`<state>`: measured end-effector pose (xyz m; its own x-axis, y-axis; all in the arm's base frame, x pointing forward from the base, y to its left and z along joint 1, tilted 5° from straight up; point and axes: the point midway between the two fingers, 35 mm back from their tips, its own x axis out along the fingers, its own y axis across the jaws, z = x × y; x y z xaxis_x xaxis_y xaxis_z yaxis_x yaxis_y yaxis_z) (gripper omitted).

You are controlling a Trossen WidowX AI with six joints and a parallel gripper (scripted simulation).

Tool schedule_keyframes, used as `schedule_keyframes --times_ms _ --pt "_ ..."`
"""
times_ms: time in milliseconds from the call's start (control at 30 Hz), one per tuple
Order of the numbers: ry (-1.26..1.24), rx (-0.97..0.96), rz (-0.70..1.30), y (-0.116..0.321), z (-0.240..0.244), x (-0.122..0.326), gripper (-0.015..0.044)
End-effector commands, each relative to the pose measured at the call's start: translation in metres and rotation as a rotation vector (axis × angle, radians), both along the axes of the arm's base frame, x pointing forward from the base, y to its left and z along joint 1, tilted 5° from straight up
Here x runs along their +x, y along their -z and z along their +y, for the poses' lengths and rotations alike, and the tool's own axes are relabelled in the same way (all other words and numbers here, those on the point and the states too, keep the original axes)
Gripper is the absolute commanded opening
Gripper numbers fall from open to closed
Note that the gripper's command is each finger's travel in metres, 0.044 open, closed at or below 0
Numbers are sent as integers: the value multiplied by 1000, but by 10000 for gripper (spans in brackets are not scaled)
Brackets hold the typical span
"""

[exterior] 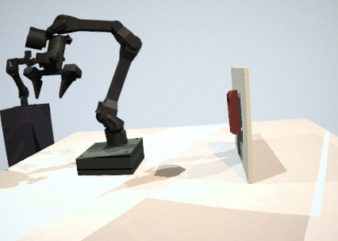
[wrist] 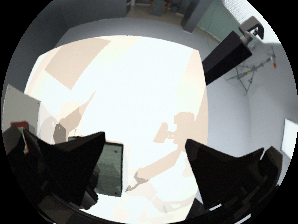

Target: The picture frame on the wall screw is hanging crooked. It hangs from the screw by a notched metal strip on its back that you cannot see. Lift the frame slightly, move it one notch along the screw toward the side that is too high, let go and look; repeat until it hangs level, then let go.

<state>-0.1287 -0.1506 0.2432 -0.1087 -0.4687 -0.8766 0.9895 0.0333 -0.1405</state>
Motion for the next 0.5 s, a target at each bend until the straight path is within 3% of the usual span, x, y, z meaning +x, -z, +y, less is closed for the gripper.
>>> schedule_keyframes --times_ms 0,167,467 --pt "-1 -2 0 0 -1 1 374" --pt "-37 -71 -10 4 -31 25 260" --pt "-123 -239 -130 8 -78 101 260"
